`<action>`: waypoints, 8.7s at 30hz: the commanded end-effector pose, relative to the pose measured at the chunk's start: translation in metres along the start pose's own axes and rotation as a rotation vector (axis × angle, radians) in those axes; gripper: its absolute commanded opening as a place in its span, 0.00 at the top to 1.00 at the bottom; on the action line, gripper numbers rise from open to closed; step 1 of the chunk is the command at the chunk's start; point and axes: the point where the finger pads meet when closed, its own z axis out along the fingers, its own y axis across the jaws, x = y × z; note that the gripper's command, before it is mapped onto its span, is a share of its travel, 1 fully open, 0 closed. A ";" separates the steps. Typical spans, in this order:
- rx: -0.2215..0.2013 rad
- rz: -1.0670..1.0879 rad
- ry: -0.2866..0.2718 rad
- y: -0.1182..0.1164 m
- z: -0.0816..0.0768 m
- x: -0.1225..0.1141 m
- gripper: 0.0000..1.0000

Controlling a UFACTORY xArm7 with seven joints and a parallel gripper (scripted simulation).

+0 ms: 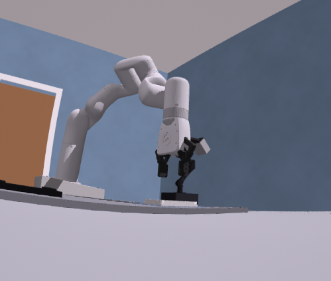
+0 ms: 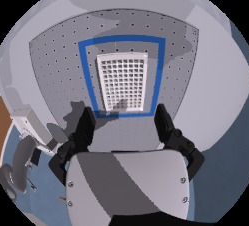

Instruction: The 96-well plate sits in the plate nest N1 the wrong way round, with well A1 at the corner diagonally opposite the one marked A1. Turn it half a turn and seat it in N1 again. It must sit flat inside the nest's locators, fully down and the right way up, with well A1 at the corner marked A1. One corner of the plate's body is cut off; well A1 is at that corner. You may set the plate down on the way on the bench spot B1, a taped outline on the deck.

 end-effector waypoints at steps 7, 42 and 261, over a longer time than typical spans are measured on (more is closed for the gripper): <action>-0.004 0.000 0.002 0.002 0.011 0.000 0.00; -0.004 0.000 0.001 0.002 0.053 0.000 0.00; -0.004 -0.500 0.000 0.000 -0.009 -0.050 1.00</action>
